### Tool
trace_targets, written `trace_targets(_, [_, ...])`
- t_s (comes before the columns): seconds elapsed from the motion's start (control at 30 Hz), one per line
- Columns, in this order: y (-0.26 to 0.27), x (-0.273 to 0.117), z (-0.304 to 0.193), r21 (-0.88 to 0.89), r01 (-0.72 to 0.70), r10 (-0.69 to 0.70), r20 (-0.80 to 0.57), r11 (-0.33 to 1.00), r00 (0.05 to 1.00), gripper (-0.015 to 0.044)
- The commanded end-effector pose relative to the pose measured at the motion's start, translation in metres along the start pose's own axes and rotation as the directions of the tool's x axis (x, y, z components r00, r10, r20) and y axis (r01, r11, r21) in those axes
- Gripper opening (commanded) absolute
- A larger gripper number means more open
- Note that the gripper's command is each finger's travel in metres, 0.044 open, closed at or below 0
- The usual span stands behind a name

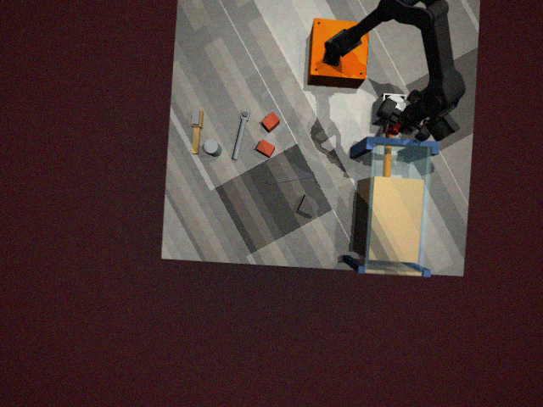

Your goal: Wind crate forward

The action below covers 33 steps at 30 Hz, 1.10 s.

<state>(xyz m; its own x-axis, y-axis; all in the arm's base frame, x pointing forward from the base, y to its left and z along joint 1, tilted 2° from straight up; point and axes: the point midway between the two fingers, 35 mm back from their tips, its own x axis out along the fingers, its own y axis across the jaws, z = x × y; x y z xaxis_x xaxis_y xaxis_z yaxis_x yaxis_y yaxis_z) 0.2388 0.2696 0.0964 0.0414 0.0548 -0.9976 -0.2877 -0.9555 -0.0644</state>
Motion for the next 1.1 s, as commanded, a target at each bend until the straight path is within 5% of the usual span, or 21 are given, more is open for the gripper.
trace_targets(0.0, [-0.003,0.002,0.002,0.003,-0.004,0.004,0.001,1.0,1.0,0.0])
trace_targets(1.07, [-0.035,0.002,0.017,0.003,-0.001,0.001,0.002,1.0,1.0,0.0])
